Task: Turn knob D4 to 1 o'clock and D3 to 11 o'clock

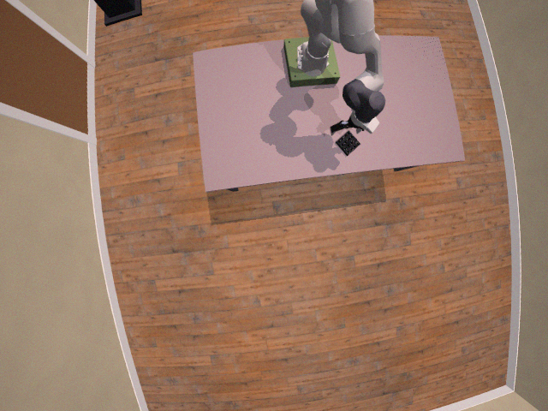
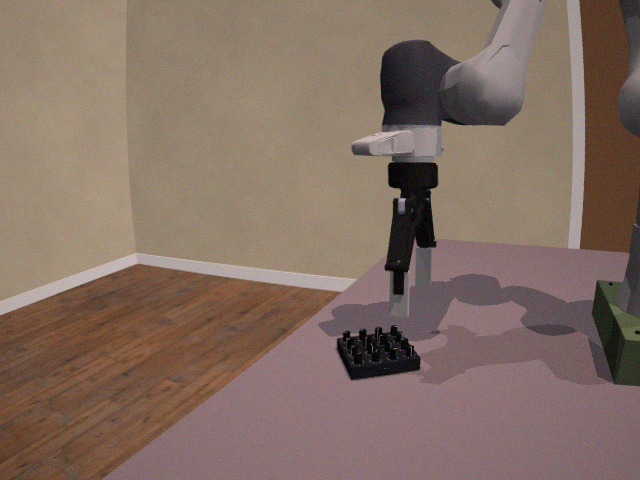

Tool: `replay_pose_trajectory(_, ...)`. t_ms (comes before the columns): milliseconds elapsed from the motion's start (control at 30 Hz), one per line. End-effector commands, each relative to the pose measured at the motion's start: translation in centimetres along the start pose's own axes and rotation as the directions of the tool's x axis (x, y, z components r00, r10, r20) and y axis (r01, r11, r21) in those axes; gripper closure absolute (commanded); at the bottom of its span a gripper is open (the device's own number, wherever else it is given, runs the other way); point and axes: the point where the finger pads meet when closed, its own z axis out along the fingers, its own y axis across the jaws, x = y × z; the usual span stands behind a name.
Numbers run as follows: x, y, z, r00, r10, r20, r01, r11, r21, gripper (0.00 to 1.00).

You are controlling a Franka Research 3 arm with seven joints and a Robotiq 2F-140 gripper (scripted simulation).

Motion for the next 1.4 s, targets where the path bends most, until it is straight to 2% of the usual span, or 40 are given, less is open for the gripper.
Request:
replay_pose_trajectory(0, 0.3, -0.2, -0.1, 0.99, 0.139, -0.006, -0.139, 0.99, -0.006, 0.0)
replay_pose_trajectory(533, 1.1, -0.4, -0.3, 0.916, 0.402, -0.006, -0.402, 0.916, -0.003, 0.0)
replay_pose_trajectory(600, 1.1, -0.4, -0.3, 0.916, 0.402, -0.006, -0.402, 0.916, -0.003, 0.0)
replay_pose_trajectory(1100, 1.9, -0.6, -0.4, 0.778, 0.628, -0.005, -0.628, 0.778, -0.002, 0.0)
replay_pose_trajectory(1167, 1.9, -0.6, -0.4, 0.778, 0.628, -0.005, -0.628, 0.778, -0.002, 0.0)
replay_pose_trajectory(1200, 2.0, -0.6, -0.4, 0.752, 0.66, -0.005, -0.66, 0.752, -0.001, 0.0)
replay_pose_trajectory(1367, 2.3, -0.7, -0.5, 0.698, 0.716, -0.005, -0.716, 0.698, -0.001, 0.0)
